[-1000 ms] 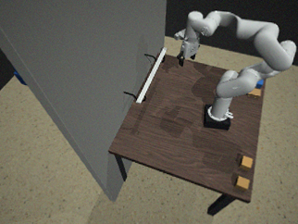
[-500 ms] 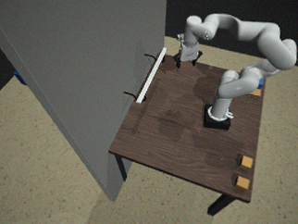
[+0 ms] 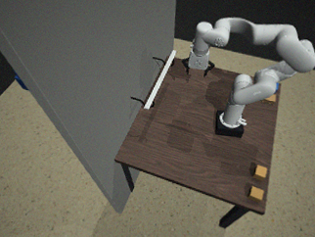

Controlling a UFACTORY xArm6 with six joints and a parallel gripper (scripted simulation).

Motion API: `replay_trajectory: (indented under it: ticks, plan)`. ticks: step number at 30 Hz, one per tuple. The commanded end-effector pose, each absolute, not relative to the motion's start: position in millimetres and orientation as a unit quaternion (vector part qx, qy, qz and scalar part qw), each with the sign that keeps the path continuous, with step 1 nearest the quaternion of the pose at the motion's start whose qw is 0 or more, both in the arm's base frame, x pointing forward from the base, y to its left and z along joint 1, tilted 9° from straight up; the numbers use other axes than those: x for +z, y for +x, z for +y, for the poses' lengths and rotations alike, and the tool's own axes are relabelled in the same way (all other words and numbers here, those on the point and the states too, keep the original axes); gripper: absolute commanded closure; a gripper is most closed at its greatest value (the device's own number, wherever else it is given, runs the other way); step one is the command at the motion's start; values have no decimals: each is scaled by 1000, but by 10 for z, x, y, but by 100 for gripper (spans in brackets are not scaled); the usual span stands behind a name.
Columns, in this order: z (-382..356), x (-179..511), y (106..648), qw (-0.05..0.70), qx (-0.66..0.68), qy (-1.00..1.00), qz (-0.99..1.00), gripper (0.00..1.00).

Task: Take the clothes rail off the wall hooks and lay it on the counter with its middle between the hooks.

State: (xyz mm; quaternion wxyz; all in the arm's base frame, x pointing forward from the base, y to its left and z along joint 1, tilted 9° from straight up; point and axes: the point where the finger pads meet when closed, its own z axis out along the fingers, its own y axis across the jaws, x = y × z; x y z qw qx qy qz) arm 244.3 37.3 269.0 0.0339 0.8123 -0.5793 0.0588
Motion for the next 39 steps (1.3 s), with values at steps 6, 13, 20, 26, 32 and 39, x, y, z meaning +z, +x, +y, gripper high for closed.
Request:
replay_trajectory:
  ticks: [6,13,20,26,32,39]
  plan:
    - [435,2680,2454,37,72,770,-633,0]
    - [454,2662,2568,37,72,770,-633,0]
    - [468,2648,2649,37,72,770,-633,0]
    - [484,2632,2747,37,72,770,-633,0]
    - [495,2621,2812,37,72,770,-633,0]
    - [514,2602,2925,37,72,770,-633,0]
